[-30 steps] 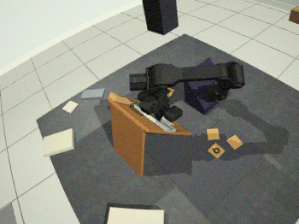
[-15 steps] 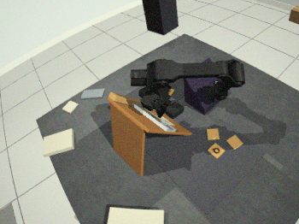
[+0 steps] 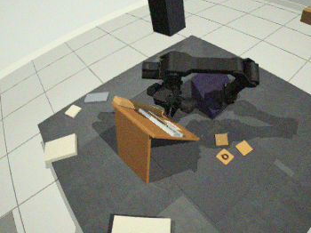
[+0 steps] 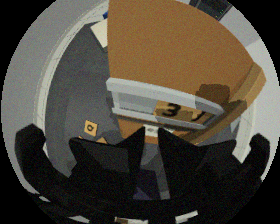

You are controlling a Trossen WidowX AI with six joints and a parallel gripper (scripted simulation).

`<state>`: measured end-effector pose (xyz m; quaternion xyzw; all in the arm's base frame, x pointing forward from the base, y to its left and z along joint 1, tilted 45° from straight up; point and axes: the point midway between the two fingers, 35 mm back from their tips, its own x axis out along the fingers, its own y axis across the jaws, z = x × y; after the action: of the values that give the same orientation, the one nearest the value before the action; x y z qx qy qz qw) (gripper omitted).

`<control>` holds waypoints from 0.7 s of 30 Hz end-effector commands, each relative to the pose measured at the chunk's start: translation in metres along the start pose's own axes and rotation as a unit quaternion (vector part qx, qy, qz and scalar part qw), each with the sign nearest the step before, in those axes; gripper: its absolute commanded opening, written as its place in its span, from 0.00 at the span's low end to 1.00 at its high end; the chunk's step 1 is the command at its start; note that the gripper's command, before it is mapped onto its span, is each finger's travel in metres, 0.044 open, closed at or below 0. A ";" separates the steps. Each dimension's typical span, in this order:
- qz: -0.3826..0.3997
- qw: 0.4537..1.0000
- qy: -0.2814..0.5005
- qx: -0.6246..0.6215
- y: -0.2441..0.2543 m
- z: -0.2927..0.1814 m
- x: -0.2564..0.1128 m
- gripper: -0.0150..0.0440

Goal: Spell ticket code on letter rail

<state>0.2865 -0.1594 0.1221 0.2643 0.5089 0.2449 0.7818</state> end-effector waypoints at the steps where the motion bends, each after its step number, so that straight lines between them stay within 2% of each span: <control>1: -0.029 0.992 -0.061 -0.111 0.007 -0.015 -0.032 0.52; 6: -0.111 0.932 -0.138 -0.315 0.023 -0.044 -0.071 0.74; 12: -0.259 0.790 -0.164 -0.532 0.047 -0.078 -0.100 1.00; 15: -0.299 0.744 -0.157 -0.577 0.052 -0.086 -0.105 1.00; 21: -0.299 0.744 -0.157 -0.577 0.052 -0.086 -0.105 1.00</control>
<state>0.1675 -0.1794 0.1946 -0.3213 0.2077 0.2098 0.8998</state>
